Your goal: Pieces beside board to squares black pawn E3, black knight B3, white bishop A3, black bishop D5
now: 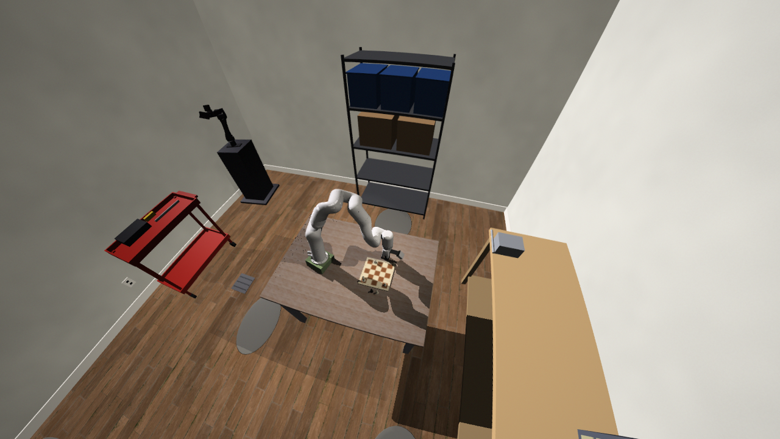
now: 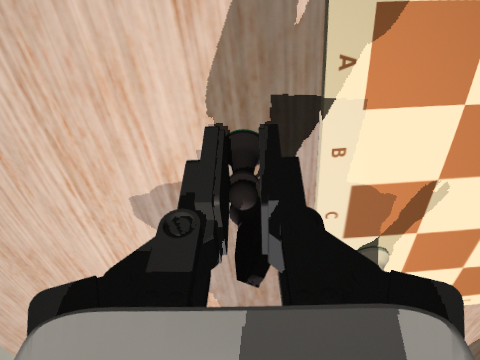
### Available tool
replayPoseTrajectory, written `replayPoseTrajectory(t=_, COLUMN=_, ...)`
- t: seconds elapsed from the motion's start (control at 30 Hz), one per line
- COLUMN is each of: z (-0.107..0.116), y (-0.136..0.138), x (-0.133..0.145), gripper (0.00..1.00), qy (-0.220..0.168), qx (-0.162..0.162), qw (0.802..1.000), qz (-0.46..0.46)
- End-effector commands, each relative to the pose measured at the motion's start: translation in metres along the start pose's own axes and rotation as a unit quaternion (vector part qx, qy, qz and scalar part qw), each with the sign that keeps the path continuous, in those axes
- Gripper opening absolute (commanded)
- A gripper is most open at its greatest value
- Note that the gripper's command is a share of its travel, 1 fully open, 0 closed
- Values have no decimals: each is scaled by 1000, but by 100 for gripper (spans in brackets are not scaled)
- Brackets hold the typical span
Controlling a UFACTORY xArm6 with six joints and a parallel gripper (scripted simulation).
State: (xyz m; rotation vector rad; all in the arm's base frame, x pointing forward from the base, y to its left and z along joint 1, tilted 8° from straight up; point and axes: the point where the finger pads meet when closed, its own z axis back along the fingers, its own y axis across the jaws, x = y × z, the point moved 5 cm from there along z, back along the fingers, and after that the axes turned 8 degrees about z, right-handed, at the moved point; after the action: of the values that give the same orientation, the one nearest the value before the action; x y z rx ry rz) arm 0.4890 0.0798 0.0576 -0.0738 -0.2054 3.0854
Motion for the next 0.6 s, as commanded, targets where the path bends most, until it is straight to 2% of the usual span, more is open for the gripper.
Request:
replayPoseTrajectory(t=0.0, z=1, y=0, x=-1, gripper=0, qy=1, qx=0, qw=1000, qz=0)
replayPoseTrajectory(t=0.47, z=7, y=0, x=-1, gripper=0, qy=1, qx=0, qw=1000, qz=0)
replayPoseTrajectory(t=0.57, z=21, y=0, x=-1, gripper=0, qy=1, qx=0, qw=1000, qz=0)
